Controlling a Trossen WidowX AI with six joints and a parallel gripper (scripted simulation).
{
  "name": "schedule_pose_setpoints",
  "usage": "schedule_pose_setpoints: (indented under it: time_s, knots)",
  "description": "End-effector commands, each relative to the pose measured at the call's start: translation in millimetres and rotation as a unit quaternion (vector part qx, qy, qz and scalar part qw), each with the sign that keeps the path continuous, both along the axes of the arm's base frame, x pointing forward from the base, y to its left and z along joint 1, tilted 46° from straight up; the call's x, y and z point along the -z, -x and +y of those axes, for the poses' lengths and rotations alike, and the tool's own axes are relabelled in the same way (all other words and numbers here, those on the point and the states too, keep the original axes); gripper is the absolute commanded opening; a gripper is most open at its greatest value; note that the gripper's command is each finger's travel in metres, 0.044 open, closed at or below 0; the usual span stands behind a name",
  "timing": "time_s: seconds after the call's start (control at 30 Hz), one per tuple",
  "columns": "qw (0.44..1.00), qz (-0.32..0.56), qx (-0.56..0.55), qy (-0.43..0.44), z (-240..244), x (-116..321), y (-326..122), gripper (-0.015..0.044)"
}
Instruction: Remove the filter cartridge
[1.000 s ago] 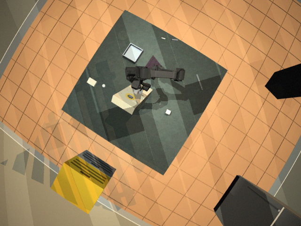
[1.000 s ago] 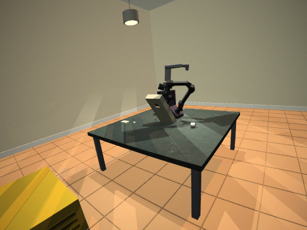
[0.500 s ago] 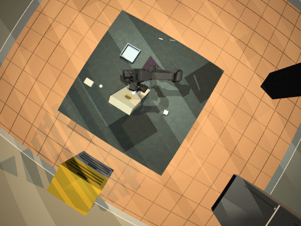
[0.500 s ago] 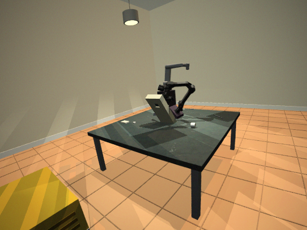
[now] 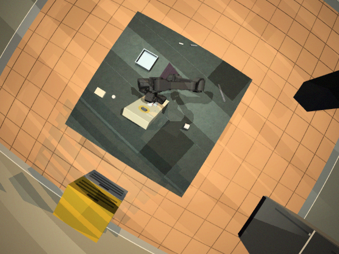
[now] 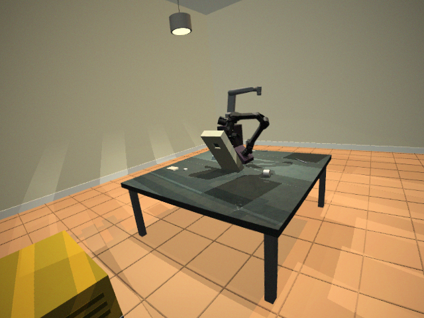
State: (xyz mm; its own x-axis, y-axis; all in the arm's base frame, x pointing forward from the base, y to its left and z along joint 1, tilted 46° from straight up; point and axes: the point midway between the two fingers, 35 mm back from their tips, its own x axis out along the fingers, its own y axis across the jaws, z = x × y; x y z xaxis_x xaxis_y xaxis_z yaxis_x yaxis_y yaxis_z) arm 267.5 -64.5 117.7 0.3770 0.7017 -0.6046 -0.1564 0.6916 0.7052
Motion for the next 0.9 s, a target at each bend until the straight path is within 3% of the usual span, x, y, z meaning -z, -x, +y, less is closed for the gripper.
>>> schedule_pose_setpoints:
  time_s: [0.0, 0.6, 0.87]
  knots:
    - [1.0, -0.003, 0.001, 0.001, -6.3, -8.7, -9.7, 0.0]
    - [0.997, 0.01, 0.076, 0.012, -71.5, -67.1, 19.4, 0.0]
    - [0.998, 0.008, 0.06, 0.012, -86.6, -53.2, 13.1, 0.0]
